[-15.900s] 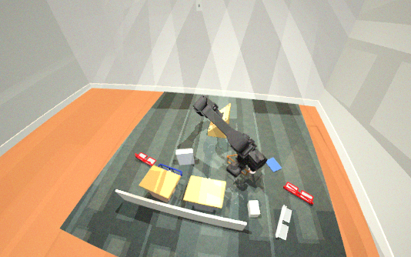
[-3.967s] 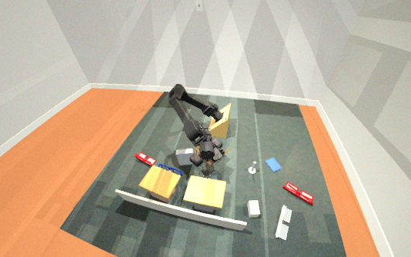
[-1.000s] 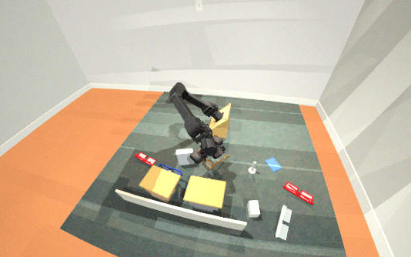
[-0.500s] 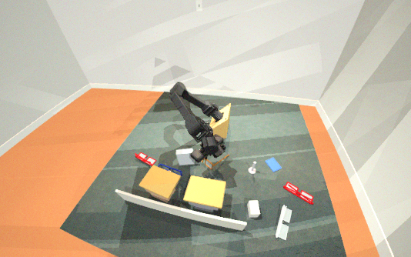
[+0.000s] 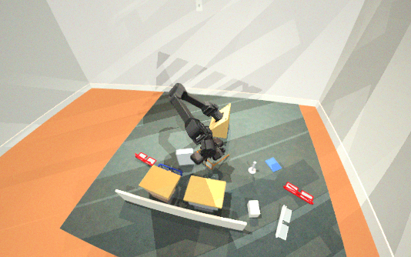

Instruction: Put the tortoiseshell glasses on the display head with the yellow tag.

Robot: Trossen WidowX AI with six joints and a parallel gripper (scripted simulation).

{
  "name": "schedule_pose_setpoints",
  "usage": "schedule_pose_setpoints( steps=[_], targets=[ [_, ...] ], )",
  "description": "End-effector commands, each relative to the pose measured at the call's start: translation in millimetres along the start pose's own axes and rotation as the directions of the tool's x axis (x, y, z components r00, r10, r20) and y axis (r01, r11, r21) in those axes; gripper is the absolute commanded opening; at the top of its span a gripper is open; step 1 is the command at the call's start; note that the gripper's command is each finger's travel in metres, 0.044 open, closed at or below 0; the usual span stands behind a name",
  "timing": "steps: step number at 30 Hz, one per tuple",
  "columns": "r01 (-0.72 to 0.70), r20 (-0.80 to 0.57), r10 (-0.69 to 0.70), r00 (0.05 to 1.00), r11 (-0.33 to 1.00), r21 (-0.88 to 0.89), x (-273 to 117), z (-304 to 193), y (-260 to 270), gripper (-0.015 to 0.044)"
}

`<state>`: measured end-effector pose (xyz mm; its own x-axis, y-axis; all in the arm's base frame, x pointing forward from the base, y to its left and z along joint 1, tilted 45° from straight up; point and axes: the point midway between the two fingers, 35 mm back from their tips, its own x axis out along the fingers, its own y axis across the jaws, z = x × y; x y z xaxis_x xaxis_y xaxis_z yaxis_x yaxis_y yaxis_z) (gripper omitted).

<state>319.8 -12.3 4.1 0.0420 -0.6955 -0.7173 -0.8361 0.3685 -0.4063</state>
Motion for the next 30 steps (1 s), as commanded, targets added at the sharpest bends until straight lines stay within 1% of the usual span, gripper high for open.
schedule_pose_setpoints(
  steps=[1, 20, 27, 30],
  targets=[
    [-0.005, -0.011, 0.005, 1.000, 1.000, -0.013, 9.6, -0.9, 3.0, 0.0140],
    [-0.003, -0.015, 0.003, 1.000, 1.000, -0.013, 40.0, -3.1, 3.8, 0.0140],
    [-0.003, -0.015, 0.003, 1.000, 1.000, -0.013, 41.0, -3.2, 3.9, 0.0140],
    [0.000, -0.007, 0.000, 1.000, 1.000, -0.001, 38.2, -2.7, 1.3, 0.0061]
  ],
)
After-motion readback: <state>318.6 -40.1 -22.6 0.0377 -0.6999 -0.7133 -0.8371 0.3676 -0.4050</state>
